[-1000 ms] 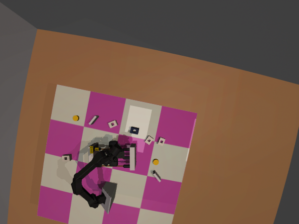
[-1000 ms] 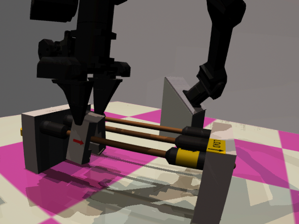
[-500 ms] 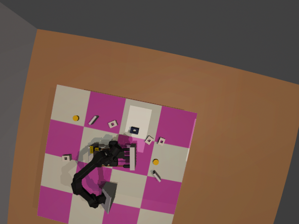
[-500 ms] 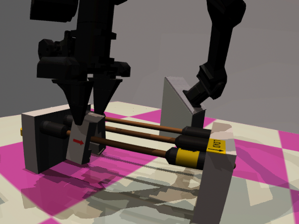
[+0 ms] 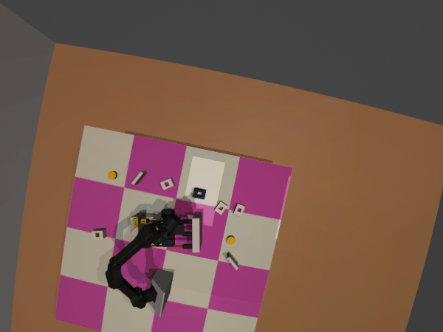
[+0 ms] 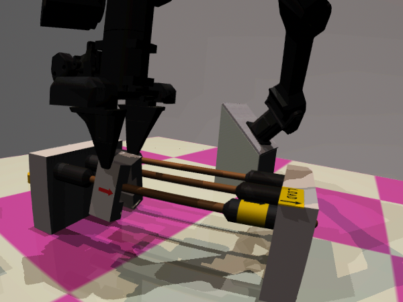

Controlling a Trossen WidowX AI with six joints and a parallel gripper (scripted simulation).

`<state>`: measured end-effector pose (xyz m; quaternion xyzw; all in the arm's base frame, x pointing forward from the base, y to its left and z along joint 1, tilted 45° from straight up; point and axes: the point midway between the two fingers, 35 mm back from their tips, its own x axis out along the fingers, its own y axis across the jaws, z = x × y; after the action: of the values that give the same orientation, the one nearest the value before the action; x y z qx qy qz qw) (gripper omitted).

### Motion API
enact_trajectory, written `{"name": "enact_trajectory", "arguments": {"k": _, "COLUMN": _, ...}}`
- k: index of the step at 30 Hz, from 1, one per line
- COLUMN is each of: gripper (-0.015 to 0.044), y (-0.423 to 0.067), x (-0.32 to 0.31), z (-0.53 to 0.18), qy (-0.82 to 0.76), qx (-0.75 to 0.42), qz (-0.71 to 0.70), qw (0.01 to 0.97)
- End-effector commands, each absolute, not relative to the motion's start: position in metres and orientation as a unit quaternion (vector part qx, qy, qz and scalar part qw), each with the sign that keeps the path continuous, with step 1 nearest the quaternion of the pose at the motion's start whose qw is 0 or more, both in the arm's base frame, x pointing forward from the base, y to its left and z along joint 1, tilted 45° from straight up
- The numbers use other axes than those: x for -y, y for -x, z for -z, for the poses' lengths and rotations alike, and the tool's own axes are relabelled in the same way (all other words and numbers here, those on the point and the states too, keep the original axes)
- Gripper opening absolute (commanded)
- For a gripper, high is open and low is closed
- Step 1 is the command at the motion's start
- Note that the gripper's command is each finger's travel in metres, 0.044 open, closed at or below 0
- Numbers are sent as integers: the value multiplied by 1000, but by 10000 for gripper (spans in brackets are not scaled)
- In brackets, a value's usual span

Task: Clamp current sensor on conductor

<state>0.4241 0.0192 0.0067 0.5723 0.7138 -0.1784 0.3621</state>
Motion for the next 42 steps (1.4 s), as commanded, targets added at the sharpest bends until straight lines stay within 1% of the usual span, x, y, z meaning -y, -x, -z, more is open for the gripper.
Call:
{"name": "enact_trajectory", "arguments": {"k": 1, "gripper": 79, "y": -424, "x": -18, "z": -7, "qy": -573, "qx": -713, "qz": 178, "qw": 363}}
{"name": "enact_trajectory", "arguments": {"k": 15, "gripper": 440, "y": -424, "x": -18, "z": -7, "qy": -573, "qx": -713, "qz": 178, "qw": 363}}
{"name": "enact_trajectory", "arguments": {"k": 22, "gripper": 440, "y": -424, "x": -18, "z": -7, "qy": -573, "qx": -713, "qz": 178, "qw": 363}}
{"name": "enact_trajectory", "arguments": {"k": 27, "gripper": 440, "y": -421, "x": -43, "z": 20, "qy": -582, "qx": -707, "qz": 175, "qw": 362}}
{"name": "enact_trajectory", "arguments": {"k": 42, "gripper": 440, "y": -420, "x": -55, "z": 32, "qy": -583, "qx": -706, "qz": 175, "qw": 361}}
